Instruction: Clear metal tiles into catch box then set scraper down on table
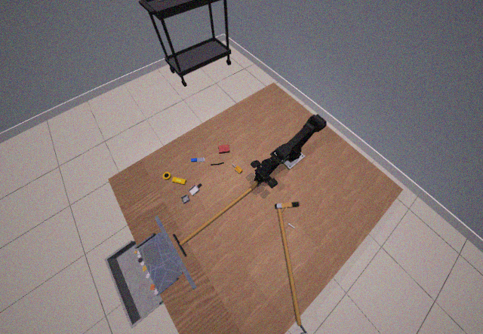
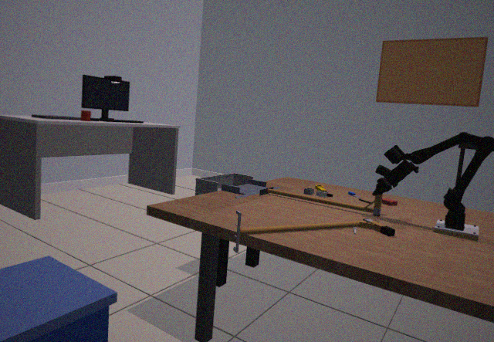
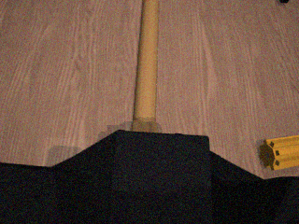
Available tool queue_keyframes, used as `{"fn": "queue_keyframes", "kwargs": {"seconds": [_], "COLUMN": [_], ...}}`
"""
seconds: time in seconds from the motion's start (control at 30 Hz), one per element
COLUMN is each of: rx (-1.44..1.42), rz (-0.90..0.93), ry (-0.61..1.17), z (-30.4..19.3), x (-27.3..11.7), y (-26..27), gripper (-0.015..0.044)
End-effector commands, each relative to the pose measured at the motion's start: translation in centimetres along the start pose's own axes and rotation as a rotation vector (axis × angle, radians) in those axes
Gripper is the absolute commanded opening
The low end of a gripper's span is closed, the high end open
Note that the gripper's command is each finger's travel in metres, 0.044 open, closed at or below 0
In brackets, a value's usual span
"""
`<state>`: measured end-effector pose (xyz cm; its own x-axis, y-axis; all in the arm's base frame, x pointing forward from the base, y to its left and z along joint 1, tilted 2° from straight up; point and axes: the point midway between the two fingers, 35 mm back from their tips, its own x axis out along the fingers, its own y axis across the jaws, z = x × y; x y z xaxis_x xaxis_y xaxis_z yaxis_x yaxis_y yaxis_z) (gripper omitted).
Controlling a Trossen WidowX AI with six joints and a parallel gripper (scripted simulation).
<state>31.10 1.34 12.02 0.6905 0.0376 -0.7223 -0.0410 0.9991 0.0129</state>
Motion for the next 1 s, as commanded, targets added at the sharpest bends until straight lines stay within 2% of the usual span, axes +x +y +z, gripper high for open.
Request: {"fn": "queue_keyframes", "kwargs": {"seconds": [0.0, 0.83, 0.97], "rx": [0.000, 0.004, 0.002], "rz": [0.000, -0.003, -0.002], "ry": [-0.001, 0.007, 0.009], "z": [0.01, -0.63, -0.52], "x": [0.00, 0.20, 0.10], "y": [0.00, -0.15, -0.09], "gripper": [0.0000, 0.0000, 0.0105]}}
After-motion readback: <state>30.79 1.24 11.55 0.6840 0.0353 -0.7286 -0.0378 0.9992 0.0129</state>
